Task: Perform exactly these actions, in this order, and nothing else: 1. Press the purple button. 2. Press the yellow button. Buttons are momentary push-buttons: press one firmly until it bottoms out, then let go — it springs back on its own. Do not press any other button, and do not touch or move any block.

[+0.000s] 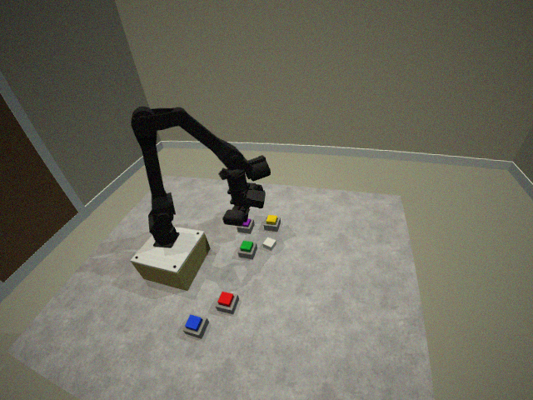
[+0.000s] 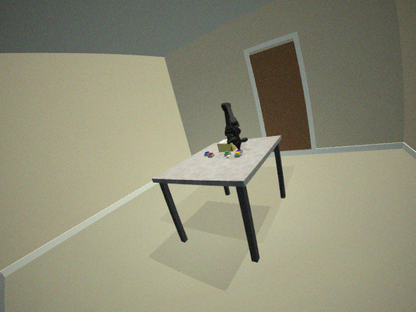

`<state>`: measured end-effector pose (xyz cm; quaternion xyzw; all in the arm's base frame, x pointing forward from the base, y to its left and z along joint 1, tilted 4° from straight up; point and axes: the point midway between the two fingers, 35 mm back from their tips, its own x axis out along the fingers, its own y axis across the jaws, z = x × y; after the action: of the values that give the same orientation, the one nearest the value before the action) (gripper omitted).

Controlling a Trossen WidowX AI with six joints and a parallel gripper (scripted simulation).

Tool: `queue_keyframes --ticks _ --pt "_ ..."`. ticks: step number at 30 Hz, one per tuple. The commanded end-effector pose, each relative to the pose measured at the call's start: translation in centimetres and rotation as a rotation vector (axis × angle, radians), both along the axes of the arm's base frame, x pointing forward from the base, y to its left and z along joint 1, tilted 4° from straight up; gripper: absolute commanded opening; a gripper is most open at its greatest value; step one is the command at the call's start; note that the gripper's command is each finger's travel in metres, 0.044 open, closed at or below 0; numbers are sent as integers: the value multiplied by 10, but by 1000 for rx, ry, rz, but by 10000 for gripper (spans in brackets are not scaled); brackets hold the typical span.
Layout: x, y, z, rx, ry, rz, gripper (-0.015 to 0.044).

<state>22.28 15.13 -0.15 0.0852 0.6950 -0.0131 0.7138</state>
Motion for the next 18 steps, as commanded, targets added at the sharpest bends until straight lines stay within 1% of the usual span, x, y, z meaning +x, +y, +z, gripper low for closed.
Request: queue_keyframes --ticks 1,15,18 --pt "-2 -2 -3 -9 8 -6 20" --pt "-2 -2 -3 -9 8 -6 20" --pt "-1 -3 20 -6 6 -4 20"
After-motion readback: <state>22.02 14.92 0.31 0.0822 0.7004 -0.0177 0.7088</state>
